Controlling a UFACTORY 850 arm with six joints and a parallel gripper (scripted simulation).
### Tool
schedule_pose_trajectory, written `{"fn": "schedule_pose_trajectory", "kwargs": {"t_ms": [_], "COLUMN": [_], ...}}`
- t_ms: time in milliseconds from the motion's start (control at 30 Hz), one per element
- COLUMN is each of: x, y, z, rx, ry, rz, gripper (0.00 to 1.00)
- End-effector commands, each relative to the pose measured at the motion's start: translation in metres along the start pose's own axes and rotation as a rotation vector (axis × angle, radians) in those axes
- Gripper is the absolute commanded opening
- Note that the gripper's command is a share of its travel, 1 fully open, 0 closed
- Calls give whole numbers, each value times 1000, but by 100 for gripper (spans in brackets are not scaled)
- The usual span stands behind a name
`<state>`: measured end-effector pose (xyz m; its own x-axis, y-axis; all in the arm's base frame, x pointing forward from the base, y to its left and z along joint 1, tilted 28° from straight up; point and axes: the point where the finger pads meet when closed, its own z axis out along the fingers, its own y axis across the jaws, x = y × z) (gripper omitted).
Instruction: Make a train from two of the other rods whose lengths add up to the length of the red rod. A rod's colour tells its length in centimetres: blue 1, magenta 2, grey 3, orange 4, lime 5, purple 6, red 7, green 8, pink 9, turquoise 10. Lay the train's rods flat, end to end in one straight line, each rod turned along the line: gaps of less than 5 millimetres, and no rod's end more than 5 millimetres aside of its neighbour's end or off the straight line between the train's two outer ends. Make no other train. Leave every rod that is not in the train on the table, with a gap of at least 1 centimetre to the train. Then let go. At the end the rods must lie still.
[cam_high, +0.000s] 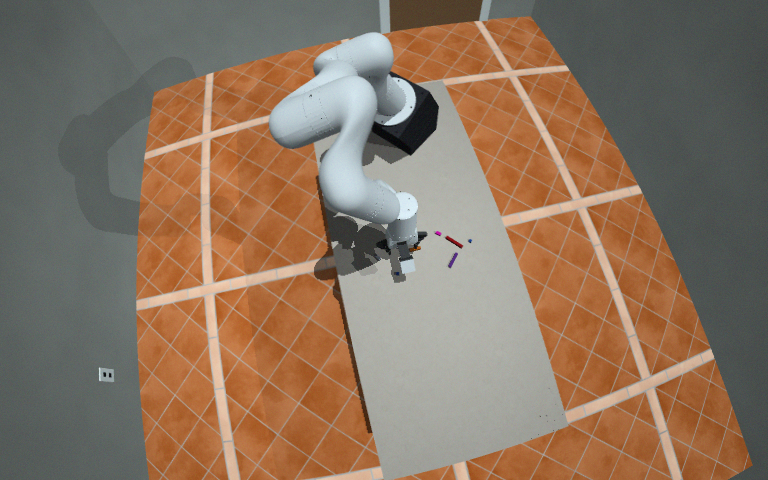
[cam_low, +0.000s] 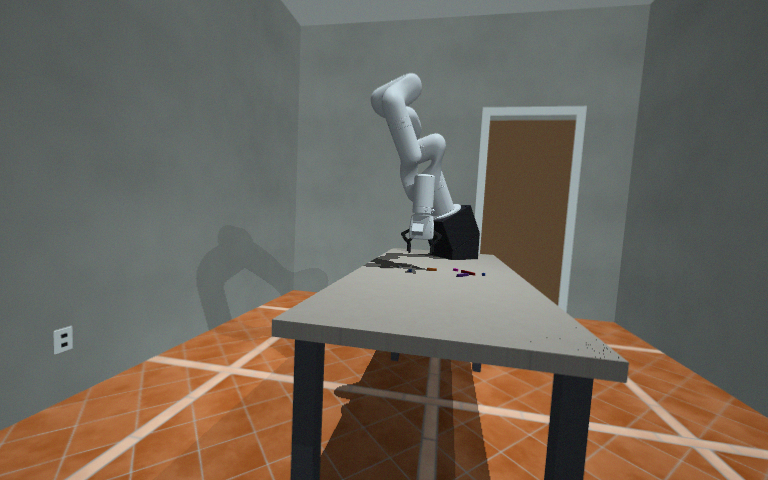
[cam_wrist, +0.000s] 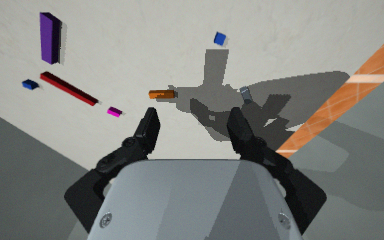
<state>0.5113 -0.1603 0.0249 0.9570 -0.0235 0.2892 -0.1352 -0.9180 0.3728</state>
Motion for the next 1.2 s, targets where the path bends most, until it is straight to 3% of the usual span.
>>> {"fn": "schedule_pose_trajectory", "kwargs": {"t_ms": [0, 733, 1167], "x": [1, 2, 46], "y": [0, -1, -54], "z": [0, 0, 2], "rx": [0, -1, -11], "ry": [1, 1, 1], "rz": [0, -13, -402], "gripper": [100, 100, 100]}}
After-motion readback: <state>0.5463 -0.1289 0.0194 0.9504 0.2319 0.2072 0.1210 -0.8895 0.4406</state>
